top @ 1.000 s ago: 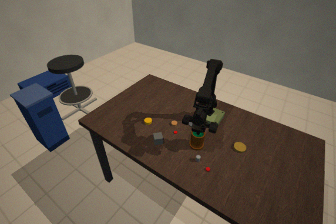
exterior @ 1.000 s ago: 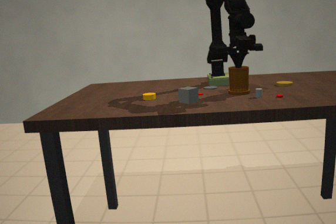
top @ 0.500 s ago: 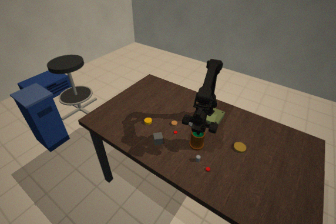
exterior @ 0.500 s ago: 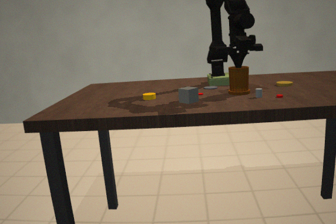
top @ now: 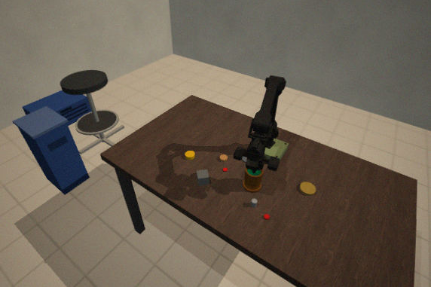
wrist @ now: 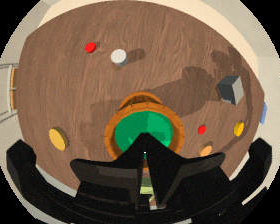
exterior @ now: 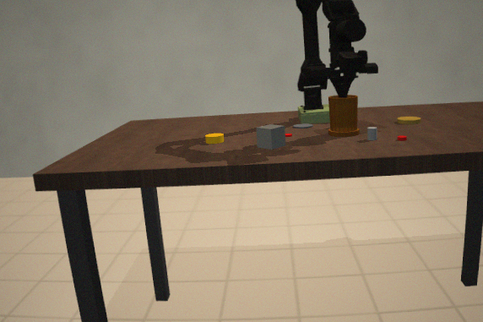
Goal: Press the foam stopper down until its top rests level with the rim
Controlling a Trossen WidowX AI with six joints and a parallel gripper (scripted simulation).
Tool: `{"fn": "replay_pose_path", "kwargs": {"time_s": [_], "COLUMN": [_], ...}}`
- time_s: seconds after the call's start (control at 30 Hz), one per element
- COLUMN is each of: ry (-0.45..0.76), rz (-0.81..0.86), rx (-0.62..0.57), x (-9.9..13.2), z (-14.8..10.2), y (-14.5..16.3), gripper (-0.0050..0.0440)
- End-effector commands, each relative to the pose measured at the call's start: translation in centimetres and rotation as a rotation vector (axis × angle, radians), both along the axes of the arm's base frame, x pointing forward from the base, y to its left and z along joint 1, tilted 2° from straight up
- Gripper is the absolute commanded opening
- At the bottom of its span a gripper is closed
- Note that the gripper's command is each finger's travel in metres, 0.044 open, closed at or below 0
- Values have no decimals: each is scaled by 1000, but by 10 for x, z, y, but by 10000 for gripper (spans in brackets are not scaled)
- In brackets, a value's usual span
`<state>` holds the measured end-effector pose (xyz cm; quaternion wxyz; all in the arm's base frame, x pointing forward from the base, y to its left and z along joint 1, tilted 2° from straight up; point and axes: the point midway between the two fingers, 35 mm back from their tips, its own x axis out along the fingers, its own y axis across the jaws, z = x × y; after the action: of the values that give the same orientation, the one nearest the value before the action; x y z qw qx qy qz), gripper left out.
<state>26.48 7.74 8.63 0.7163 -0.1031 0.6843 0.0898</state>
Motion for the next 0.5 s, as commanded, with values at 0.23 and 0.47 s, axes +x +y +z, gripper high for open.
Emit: {"fn": "replay_pose_path", "kwargs": {"time_s": [0.23,0.47], "ry": [6,8], "rz": [3,3], "rx": [-1,-1], "x": [3,3], "z": [31,76], "y": [2,3], "gripper": [0,0]}}
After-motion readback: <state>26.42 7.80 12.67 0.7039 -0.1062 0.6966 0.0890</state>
